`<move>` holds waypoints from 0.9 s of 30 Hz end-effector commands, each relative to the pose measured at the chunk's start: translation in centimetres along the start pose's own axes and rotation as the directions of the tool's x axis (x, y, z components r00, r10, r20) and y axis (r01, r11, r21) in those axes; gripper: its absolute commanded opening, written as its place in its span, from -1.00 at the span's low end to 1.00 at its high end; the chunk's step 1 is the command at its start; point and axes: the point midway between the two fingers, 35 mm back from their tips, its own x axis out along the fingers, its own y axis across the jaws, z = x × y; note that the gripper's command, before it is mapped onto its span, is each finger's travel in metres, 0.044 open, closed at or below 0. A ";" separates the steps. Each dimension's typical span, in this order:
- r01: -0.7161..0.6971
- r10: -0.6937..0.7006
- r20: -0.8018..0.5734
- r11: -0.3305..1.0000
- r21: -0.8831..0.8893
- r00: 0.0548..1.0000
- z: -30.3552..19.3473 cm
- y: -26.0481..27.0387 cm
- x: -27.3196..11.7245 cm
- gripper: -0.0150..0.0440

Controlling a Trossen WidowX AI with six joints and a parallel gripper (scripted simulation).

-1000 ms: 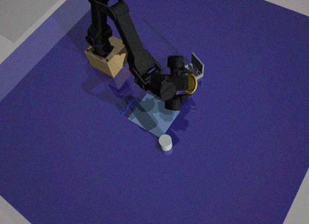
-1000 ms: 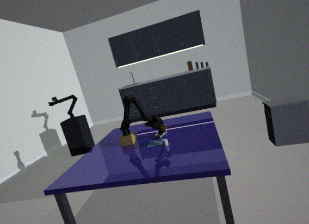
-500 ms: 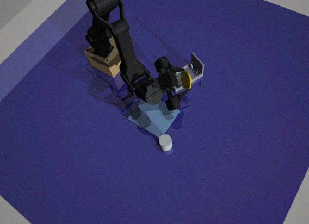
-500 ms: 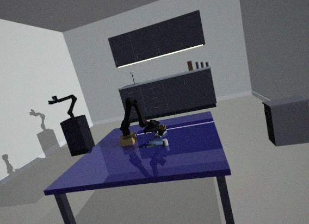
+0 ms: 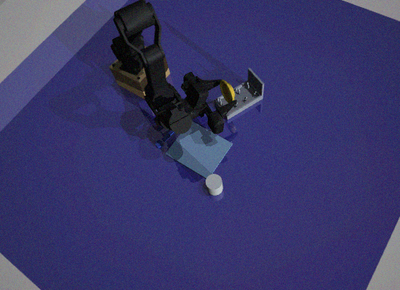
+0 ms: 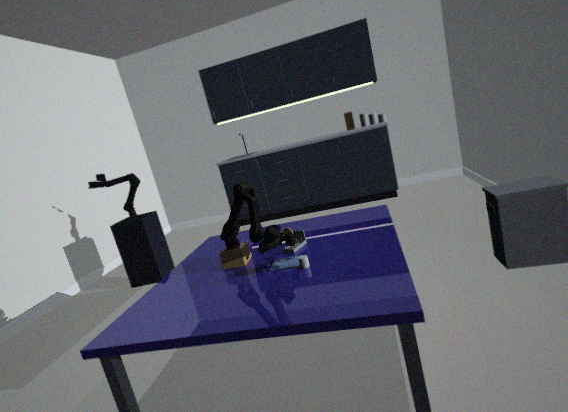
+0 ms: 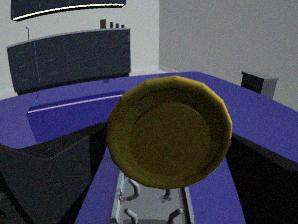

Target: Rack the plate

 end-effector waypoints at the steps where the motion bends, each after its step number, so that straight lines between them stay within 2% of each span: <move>1: -0.027 0.029 0.040 0.998 -0.061 0.999 -0.1 1.2 -0.4 -0.49; 10: -0.027 0.030 0.041 0.998 -0.063 0.999 -0.1 1.3 -0.4 -0.49; 15: -0.008 0.008 0.015 1.000 -0.002 1.000 -1.3 0.7 -0.1 -0.49; 27: -0.018 0.018 0.008 1.000 -0.019 1.000 -2.4 0.5 0.9 -0.49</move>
